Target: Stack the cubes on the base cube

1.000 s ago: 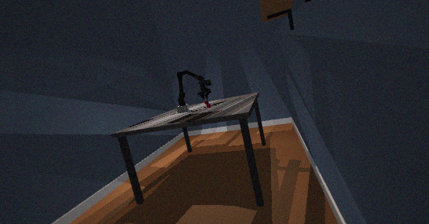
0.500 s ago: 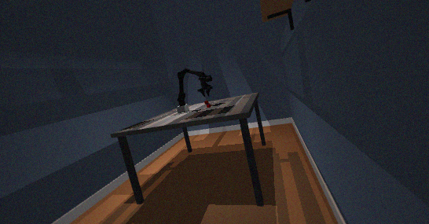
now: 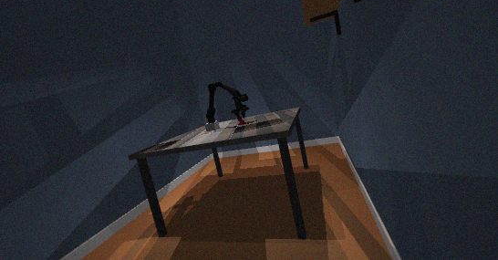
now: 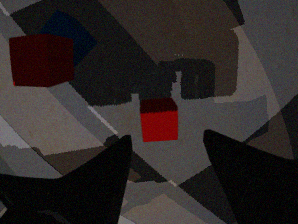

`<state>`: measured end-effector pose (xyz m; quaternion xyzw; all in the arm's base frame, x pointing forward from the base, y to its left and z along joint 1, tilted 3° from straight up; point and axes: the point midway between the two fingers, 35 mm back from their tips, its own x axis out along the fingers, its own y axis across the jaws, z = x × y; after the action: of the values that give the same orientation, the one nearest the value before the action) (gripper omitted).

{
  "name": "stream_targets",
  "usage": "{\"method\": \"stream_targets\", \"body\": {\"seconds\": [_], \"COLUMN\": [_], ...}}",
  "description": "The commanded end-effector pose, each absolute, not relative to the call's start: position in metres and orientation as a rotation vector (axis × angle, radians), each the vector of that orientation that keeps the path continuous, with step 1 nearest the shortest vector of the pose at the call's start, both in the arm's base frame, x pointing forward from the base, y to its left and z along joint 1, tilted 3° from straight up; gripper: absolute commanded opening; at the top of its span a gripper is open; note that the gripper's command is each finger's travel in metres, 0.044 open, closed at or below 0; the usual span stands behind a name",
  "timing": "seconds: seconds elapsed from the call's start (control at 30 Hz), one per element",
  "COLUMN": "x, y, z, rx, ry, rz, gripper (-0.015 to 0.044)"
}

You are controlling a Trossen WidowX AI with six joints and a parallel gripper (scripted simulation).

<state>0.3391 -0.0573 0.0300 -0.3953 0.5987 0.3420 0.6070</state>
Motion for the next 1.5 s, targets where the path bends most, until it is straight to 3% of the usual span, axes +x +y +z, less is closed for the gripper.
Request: {"method": "stream_targets", "body": {"seconds": [0.0, 0.8, 1.0, 1.47], "x": [0.336, 0.337, 0.337, 0.340], "y": [-0.058, -0.059, -0.059, -0.058], "z": [0.021, -0.012, -0.012, 0.017], "rx": [-0.911, -0.911, -0.911, -0.911], "ry": [1.396, 1.396, 1.396, 1.395], "rz": [0.801, 0.801, 0.801, 0.800], "gripper": [0.0265, 0.0265, 0.0107, 0.0105]}}
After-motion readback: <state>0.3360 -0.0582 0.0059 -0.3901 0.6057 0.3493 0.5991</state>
